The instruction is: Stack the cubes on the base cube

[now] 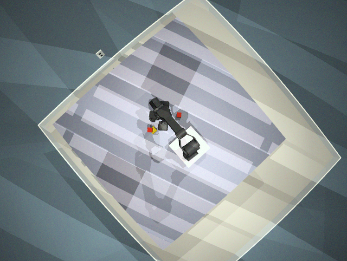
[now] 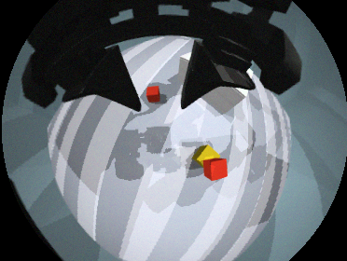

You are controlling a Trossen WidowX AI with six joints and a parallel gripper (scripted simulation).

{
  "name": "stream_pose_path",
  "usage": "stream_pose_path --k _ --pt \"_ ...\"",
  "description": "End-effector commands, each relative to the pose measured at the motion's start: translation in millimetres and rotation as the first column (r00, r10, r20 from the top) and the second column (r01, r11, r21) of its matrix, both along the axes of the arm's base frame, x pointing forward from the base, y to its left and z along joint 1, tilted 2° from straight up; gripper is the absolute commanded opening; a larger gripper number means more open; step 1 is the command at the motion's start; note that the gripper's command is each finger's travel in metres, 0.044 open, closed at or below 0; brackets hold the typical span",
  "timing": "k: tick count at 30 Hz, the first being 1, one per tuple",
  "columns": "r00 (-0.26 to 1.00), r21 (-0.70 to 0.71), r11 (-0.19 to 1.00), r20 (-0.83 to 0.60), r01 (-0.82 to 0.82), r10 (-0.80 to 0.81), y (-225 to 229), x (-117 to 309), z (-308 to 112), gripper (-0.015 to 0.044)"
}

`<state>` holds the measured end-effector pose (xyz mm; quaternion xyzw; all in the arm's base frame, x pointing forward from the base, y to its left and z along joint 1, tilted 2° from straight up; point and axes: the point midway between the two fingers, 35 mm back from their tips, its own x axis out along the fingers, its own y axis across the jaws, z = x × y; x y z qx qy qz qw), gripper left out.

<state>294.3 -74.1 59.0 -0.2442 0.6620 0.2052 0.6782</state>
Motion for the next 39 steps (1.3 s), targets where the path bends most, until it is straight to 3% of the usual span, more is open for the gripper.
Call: stream_pose_path --k 1,11,16,22,39 --pt "1.000 0.003 1.000 -0.004 -0.006 0.006 -29 -18 6 0.0265" --pt "1.000 -0.007 1.000 -0.005 -0.005 0.005 -88 -64 19 0.0265" --pt "1.000 -0.007 1.000 -0.005 -0.005 0.005 -90 -64 12 0.0265" --pt "1.000 -0.007 1.000 -0.006 -0.005 0.005 -92 -63 -41 0.0265" --pt "1.000 -0.007 1.000 -0.006 -0.005 0.005 -93 -62 -67 0.0265"
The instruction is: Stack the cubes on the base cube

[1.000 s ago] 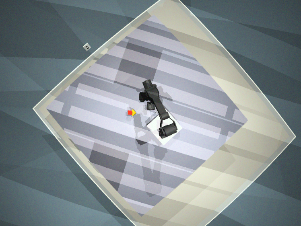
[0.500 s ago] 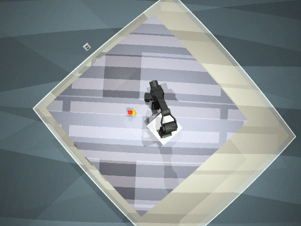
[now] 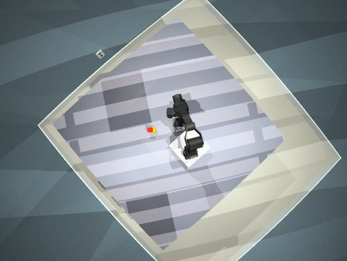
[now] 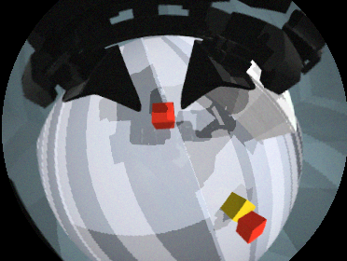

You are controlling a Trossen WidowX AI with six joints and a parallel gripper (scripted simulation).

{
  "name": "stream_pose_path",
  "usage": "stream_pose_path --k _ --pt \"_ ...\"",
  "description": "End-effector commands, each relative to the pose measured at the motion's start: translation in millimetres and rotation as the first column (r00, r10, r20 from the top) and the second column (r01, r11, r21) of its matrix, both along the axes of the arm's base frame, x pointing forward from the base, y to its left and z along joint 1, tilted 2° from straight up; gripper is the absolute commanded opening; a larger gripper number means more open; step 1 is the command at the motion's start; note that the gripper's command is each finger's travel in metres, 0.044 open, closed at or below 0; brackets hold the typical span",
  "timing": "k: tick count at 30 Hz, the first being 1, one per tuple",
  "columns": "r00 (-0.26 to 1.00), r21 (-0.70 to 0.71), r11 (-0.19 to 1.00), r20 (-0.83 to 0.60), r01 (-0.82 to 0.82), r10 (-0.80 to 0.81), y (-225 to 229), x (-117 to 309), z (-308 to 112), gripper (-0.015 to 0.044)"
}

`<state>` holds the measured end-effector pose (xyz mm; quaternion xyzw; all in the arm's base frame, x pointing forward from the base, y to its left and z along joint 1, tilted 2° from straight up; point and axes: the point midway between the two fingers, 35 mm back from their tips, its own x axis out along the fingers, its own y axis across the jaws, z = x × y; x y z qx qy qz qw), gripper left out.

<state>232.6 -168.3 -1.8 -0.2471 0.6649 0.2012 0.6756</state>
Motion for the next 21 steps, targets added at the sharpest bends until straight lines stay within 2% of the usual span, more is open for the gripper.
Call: stream_pose_path --k 1,16,21 --pt "1.000 0.005 1.000 -0.002 -0.006 0.007 1 -1 -8 0.0265" --pt "1.000 0.005 1.000 -0.002 -0.006 0.007 0 0 -30 0.0265" --pt "1.000 0.005 1.000 -0.002 -0.006 0.007 0 0 -30 0.0134"
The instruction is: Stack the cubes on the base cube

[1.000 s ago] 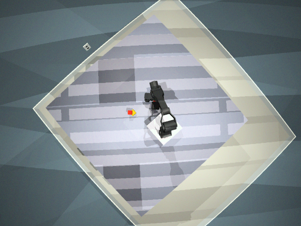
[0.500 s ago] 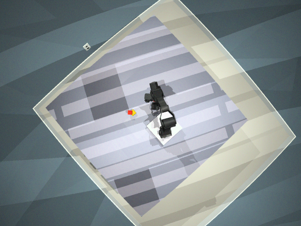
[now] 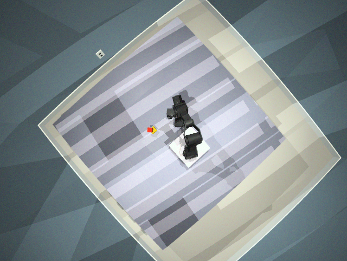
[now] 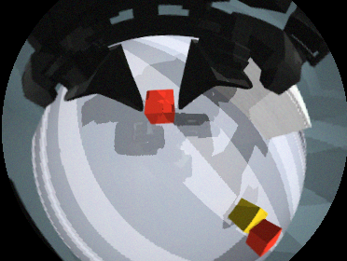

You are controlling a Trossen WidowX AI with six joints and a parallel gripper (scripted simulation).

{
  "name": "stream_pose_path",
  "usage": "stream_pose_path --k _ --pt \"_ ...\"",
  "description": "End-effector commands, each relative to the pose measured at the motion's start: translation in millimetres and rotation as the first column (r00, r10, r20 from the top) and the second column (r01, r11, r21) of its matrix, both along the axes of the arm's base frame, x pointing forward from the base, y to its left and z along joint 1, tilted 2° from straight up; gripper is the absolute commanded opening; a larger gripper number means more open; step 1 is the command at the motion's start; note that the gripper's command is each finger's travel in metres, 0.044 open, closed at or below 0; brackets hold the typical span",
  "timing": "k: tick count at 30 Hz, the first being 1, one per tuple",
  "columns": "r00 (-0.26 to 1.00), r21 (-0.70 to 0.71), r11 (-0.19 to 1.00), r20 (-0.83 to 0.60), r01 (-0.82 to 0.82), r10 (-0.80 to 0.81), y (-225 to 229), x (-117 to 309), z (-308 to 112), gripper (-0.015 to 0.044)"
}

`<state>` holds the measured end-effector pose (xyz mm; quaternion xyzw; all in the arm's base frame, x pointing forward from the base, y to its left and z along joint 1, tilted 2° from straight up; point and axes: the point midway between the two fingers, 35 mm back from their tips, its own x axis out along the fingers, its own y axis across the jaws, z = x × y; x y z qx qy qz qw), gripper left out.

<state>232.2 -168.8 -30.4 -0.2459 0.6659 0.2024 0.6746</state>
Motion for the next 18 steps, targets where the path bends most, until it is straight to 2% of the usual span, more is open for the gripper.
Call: stream_pose_path --k 1,6,18 --pt "1.000 0.002 1.000 0.002 -0.007 0.007 0 0 -1 0.0107" --pt "1.000 0.002 1.000 0.002 -0.007 0.007 0 0 1 0.0105" --pt "1.000 0.002 1.000 0.002 -0.007 0.007 -1 3 36 0.0105"
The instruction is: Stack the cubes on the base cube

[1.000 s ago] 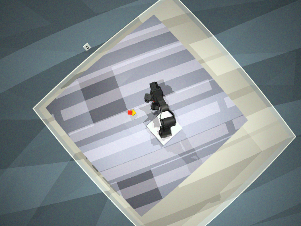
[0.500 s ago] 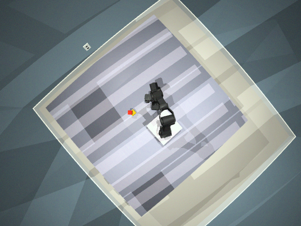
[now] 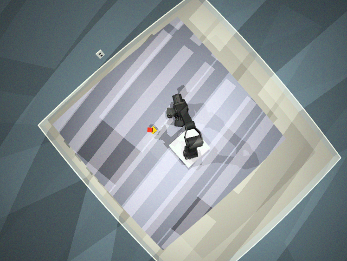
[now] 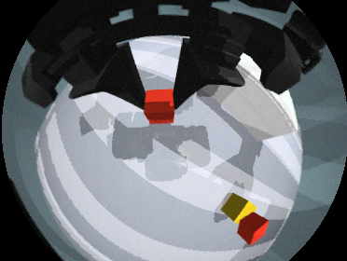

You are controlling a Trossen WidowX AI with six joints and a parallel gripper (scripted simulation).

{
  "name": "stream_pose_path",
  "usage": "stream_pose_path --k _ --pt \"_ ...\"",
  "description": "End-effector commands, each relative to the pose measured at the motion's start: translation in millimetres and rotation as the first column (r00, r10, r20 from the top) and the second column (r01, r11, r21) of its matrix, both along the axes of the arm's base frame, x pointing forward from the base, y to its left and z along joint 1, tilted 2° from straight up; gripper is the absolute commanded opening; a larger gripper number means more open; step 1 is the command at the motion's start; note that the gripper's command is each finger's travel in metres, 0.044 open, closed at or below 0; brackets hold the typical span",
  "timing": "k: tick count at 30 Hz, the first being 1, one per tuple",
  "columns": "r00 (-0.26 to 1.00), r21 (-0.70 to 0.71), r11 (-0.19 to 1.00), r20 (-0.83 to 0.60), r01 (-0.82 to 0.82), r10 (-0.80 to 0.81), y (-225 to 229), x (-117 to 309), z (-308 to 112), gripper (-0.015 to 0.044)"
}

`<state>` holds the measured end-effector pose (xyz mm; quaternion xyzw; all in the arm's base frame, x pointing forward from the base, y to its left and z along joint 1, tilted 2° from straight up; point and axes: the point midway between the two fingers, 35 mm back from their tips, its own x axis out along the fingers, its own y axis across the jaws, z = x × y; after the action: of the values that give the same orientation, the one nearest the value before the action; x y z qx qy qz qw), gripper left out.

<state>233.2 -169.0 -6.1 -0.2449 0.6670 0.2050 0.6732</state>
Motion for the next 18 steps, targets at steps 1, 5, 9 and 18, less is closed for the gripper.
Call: stream_pose_path --k 1,5,9,18 --pt "1.000 -0.002 1.000 0.007 -0.004 0.004 -1 2 14 0.0105" --pt "1.000 -0.002 1.000 0.008 -0.004 0.004 0 2 27 0.0105" --pt "1.000 -0.002 1.000 0.008 -0.004 0.004 0 2 39 0.0105" --pt "1.000 -0.002 1.000 0.008 -0.004 0.004 3 -1 67 0.0105"
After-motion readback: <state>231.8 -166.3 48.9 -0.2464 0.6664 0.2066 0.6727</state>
